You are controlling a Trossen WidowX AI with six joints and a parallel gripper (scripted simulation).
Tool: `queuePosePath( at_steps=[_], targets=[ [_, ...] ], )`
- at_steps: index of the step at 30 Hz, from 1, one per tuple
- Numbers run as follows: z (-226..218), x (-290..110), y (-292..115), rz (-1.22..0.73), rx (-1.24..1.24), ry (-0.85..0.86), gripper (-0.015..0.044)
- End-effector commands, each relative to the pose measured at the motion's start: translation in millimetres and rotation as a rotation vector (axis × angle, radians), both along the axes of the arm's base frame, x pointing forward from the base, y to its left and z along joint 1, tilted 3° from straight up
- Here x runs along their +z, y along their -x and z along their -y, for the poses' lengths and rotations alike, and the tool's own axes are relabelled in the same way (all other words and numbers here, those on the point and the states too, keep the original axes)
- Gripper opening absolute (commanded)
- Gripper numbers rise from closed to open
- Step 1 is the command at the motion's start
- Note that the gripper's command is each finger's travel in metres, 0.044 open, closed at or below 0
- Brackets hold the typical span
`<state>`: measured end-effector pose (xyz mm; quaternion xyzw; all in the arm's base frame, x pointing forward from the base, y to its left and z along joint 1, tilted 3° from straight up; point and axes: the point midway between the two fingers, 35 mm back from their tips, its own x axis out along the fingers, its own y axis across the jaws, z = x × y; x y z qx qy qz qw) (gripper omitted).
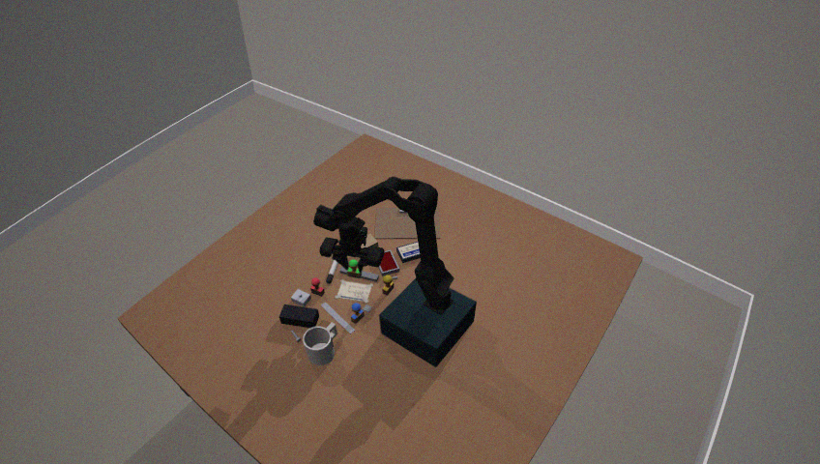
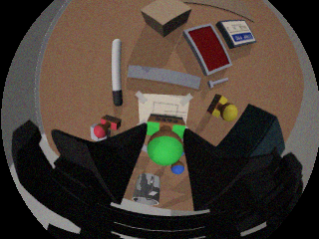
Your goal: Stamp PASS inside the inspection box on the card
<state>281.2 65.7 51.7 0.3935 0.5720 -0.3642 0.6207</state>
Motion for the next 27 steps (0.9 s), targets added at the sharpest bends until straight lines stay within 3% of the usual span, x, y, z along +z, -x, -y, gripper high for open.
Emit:
queuePosePath(
  at_steps=[1, 27],
  targets=[
    [-4.3, -0.5, 0.8, 0.004, -0.046, 0.001, 0.0000],
    [-4.6, -17.6, -2.0, 0.004, -0.036, 0.004, 0.0000]
  ],
)
